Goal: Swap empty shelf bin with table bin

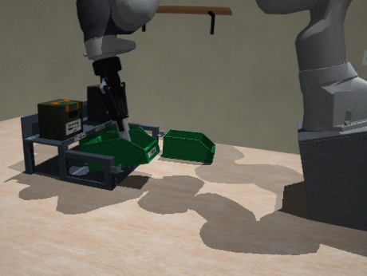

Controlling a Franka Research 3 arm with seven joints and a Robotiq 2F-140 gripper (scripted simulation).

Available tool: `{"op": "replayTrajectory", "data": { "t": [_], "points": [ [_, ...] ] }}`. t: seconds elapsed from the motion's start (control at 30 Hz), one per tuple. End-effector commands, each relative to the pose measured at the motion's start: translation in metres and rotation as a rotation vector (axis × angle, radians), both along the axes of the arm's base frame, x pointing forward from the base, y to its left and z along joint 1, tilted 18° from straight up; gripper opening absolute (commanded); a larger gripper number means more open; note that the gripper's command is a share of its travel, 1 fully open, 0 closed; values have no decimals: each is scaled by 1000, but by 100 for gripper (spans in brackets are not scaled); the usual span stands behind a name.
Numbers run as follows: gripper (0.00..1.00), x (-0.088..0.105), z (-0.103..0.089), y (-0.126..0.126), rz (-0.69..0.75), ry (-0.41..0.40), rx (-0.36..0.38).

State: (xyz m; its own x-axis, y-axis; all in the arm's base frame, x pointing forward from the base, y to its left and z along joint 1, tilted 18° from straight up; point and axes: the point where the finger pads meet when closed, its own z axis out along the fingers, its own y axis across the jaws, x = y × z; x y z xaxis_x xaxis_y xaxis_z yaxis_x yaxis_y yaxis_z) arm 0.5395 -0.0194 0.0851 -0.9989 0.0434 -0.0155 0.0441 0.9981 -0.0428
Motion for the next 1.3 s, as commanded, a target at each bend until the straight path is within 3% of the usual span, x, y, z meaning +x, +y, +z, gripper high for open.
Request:
{"op": "replayTrajectory", "data": {
  "t": [0.0,1.27],
  "points": [
    [0,1,1,0,6,1,0],
    [0,4,-15,-1,6,5,1]
  ]
}}
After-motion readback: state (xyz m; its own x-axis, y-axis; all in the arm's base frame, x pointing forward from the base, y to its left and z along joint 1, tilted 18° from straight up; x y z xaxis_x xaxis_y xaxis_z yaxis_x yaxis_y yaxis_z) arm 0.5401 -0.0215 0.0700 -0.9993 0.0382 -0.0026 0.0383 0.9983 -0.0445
